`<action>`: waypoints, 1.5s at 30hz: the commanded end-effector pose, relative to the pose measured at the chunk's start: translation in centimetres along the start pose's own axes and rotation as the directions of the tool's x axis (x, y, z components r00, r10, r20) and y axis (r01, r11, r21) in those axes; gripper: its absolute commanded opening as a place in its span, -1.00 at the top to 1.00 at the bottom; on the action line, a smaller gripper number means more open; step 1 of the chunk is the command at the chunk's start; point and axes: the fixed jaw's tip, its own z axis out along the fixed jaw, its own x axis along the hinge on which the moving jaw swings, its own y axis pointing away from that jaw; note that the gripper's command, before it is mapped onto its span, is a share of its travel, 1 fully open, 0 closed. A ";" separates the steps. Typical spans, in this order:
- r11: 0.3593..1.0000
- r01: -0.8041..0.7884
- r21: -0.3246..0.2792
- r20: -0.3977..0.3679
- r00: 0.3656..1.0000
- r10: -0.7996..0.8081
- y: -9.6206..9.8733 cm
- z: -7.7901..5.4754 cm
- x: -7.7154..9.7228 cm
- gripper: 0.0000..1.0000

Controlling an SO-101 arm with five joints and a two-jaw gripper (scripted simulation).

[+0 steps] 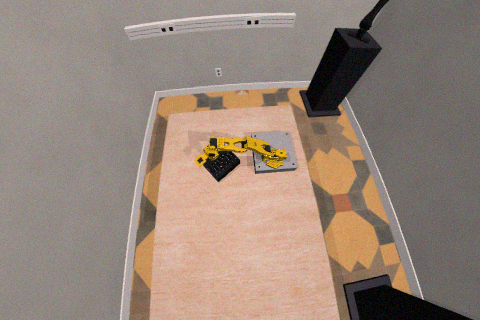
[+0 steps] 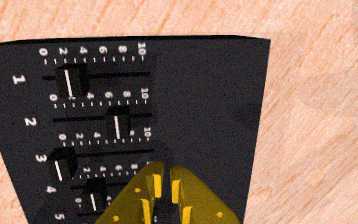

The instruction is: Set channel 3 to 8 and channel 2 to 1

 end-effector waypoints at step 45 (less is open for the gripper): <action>1.000 0.000 -0.009 -0.006 1.000 0.000 0.2 2.5 -0.1 1.00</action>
